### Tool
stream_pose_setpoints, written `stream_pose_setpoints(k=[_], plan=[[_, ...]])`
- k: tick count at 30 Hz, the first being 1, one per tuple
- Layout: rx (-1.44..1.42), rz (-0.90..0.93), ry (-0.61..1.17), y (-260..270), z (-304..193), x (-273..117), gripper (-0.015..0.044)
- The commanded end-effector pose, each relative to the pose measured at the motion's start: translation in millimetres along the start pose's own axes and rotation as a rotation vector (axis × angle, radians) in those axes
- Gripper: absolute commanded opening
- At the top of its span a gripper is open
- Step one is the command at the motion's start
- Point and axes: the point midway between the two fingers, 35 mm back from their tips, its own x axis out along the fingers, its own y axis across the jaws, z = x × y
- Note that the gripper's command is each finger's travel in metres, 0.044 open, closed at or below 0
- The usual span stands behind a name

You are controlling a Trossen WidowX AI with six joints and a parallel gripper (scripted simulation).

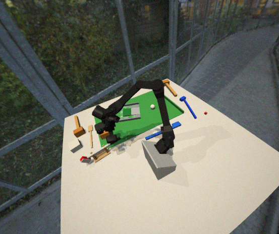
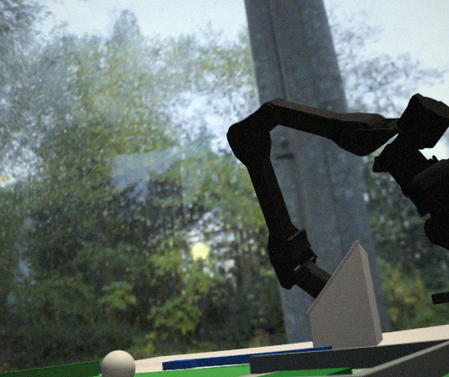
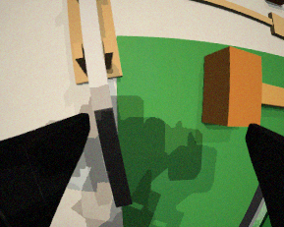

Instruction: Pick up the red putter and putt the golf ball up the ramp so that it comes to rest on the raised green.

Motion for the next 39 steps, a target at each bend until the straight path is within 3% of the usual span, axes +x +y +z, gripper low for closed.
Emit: stream_pose_setpoints(k=[1,11,25,39], plan=[[-0.145,0.316,0.102,19.0,-32.6,-2.1,0.0440],[-0.145,0.316,0.102,19.1,-31.3,-1.6,0.0440],[-0.145,0.315,0.104,30.4,-48.8,38.4,0.0440],[-0.145,0.315,0.105,33.7,-54.1,50.8,0.0440]])
